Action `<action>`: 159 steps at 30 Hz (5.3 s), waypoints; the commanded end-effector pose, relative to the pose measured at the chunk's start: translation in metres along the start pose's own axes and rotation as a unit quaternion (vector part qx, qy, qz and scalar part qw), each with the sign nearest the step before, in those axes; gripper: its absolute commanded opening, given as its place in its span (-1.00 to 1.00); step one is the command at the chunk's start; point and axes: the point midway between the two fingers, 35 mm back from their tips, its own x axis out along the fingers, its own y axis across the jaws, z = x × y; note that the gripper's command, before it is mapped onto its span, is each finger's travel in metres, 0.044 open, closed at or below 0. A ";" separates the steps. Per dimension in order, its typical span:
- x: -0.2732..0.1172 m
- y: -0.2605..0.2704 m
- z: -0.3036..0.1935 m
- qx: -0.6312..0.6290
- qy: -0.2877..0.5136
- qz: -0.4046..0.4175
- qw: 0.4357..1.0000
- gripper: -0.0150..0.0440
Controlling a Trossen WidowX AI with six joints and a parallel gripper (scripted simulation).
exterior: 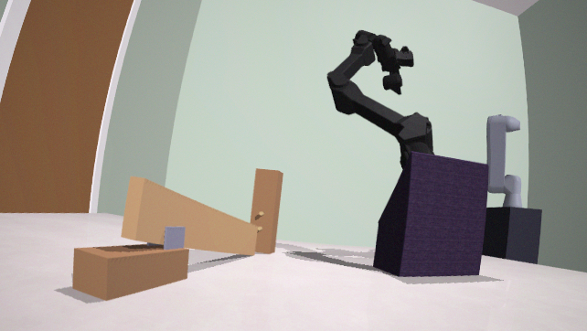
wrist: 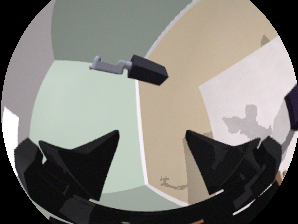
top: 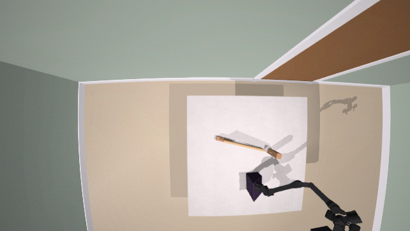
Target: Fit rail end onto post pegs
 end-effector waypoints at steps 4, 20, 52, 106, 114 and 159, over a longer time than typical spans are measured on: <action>-0.001 0.004 0.017 -0.010 -0.028 0.012 0.999 1.00; -0.098 0.025 0.214 -0.131 -0.386 0.064 0.911 1.00; -0.546 -0.151 0.245 -0.039 -0.865 -0.272 0.420 1.00; -0.382 -0.655 -0.170 0.529 -0.231 -0.480 0.661 1.00; -0.380 -0.660 -0.172 0.529 -0.231 -0.480 0.661 1.00; -0.349 -0.715 -0.185 0.530 -0.230 -0.479 0.661 0.73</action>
